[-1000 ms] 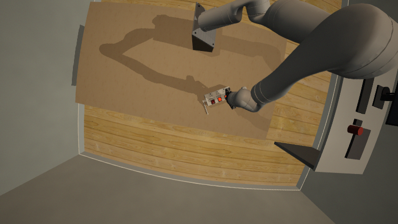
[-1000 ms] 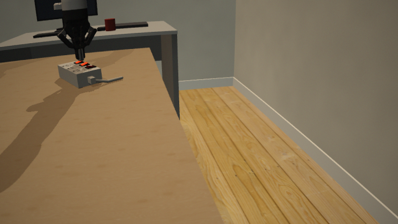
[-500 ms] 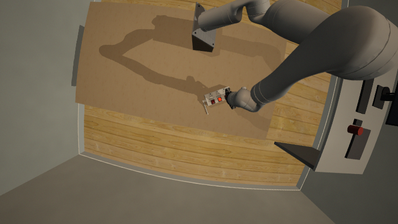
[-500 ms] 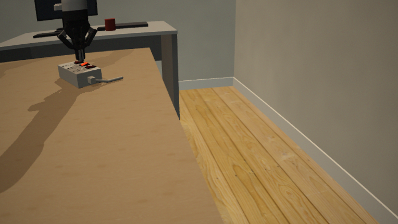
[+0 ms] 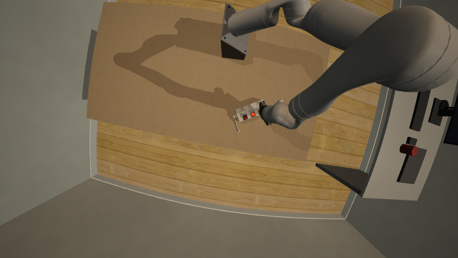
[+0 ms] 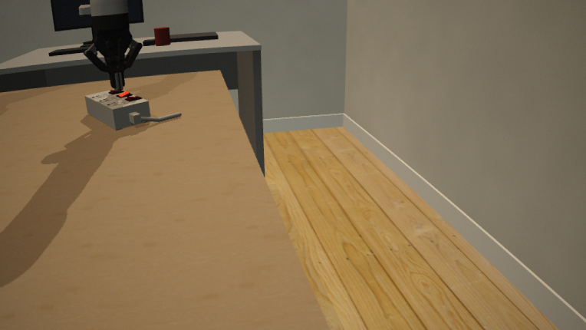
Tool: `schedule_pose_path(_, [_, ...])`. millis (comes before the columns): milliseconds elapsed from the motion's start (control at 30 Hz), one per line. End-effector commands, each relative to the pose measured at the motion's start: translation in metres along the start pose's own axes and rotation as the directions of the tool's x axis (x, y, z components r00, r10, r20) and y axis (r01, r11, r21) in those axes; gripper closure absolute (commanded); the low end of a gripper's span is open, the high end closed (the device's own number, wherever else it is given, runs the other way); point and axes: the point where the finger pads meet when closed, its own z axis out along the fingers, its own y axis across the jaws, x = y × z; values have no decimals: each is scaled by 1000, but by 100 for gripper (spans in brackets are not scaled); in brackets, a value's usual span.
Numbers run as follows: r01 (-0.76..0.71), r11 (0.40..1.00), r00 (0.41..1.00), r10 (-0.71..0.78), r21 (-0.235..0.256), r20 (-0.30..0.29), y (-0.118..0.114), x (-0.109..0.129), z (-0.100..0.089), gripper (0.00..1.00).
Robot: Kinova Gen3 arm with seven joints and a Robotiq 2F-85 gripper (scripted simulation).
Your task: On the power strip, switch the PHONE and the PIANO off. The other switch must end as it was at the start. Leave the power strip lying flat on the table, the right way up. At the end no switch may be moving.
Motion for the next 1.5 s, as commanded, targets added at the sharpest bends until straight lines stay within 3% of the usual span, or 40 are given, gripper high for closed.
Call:
schedule_pose_path(0, [0,1000,1000,0,-2,2,1,-1,-5,100])
schedule_pose_path(500, [0,1000,1000,0,-2,2,0,-1,-36,100])
schedule_pose_path(1267, [0,1000,1000,0,-2,2,0,-1,-37,100])
schedule_pose_path(1300, [0,1000,1000,0,-2,2,0,-1,-37,0])
schedule_pose_path(1467, [0,1000,1000,0,-2,2,0,-1,-42,0])
